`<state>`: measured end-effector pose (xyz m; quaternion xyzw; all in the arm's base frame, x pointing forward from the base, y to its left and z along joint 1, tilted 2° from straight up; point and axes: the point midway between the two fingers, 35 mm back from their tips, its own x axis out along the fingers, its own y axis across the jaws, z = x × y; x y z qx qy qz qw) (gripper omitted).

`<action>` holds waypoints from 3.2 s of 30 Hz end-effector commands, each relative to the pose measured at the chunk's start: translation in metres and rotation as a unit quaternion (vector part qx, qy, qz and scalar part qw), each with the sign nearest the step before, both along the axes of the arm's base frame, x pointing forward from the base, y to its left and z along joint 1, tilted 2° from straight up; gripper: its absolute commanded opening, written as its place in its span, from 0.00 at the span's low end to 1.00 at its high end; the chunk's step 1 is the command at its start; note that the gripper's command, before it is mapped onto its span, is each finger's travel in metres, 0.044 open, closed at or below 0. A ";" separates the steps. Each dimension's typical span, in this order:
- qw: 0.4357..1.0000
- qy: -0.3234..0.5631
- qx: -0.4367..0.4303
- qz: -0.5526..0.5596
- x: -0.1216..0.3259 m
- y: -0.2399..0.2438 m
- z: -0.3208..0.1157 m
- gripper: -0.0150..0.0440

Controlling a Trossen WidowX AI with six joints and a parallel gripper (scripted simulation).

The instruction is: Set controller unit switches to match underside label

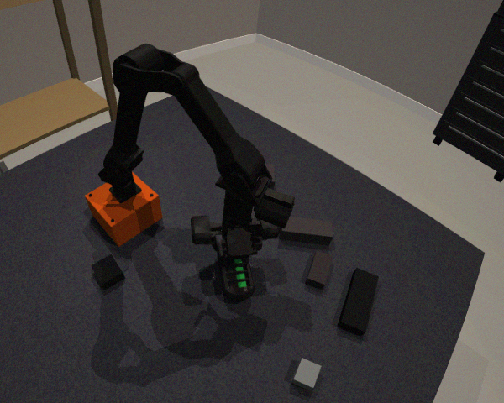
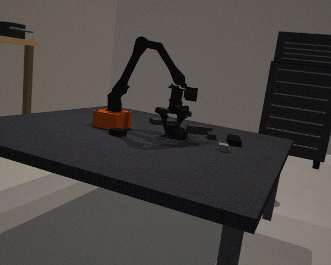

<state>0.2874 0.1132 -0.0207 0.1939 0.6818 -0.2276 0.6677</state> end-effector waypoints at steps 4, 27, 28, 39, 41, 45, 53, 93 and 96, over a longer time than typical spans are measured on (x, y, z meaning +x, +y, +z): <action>1.000 -0.018 0.009 0.000 0.010 0.005 0.002 0.25; 1.000 -0.018 0.009 0.000 0.011 0.005 0.002 0.25; 1.000 -0.018 0.009 0.000 0.011 0.005 0.002 0.25; 1.000 -0.018 0.009 0.000 0.011 0.005 0.002 0.25; 1.000 -0.018 0.009 0.000 0.011 0.005 0.002 0.25; 1.000 -0.018 0.009 0.000 0.011 0.005 0.002 0.25; 1.000 -0.018 0.009 0.000 0.012 0.006 0.002 0.25; 1.000 -0.018 0.008 0.000 -0.001 0.002 0.130 0.64; 1.000 -0.018 0.008 0.000 -0.001 0.002 0.130 0.51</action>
